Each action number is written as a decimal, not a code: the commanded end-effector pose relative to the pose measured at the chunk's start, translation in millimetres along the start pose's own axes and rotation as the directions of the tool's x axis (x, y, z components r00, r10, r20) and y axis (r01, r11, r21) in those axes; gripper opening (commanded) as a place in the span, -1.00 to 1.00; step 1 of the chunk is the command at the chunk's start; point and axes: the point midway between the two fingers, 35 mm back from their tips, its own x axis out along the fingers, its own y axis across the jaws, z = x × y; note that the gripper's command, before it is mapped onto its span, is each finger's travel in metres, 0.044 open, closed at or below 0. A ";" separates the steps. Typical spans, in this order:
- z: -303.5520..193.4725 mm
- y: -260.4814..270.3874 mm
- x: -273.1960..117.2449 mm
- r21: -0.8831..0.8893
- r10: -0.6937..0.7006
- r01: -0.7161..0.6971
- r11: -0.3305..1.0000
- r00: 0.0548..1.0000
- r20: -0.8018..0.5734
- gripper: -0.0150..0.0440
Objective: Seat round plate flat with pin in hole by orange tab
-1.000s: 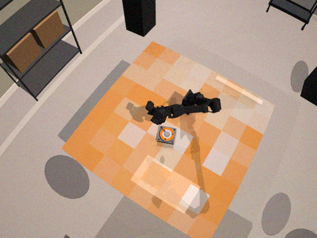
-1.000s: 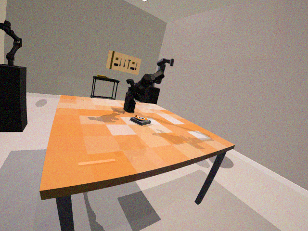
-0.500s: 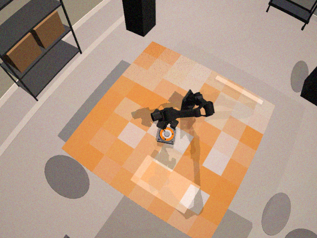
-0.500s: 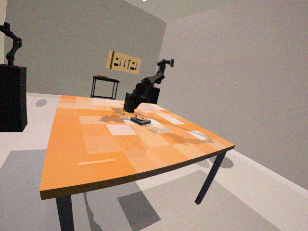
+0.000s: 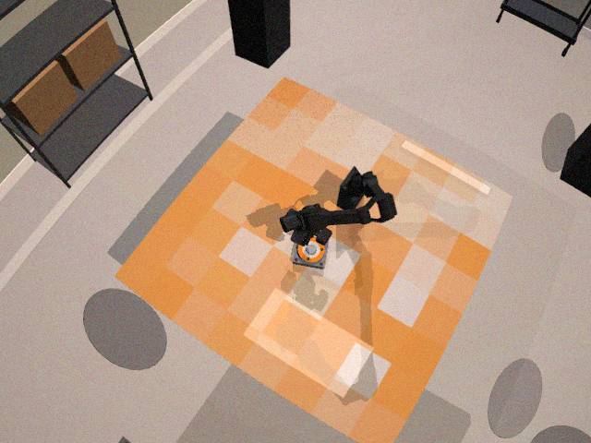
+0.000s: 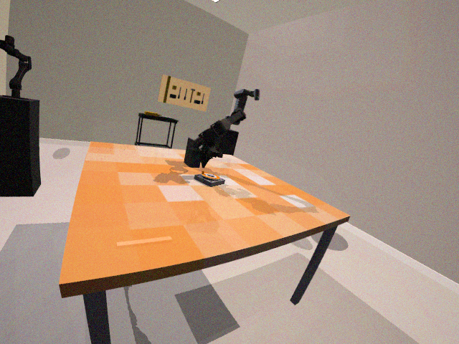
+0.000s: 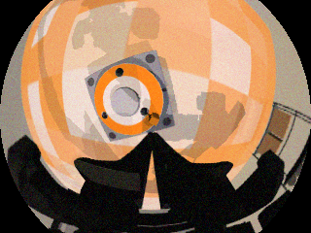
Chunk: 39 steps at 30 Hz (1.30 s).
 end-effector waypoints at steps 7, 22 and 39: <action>-6.0 1.8 22.8 0.015 0.015 -0.015 1.000 1.000 -0.014 -0.49; 8.1 -6.4 23.0 0.015 0.015 -0.015 1.000 1.000 -0.013 -0.49; 23.8 -11.0 22.8 0.014 0.015 -0.015 1.000 1.000 -0.013 -0.49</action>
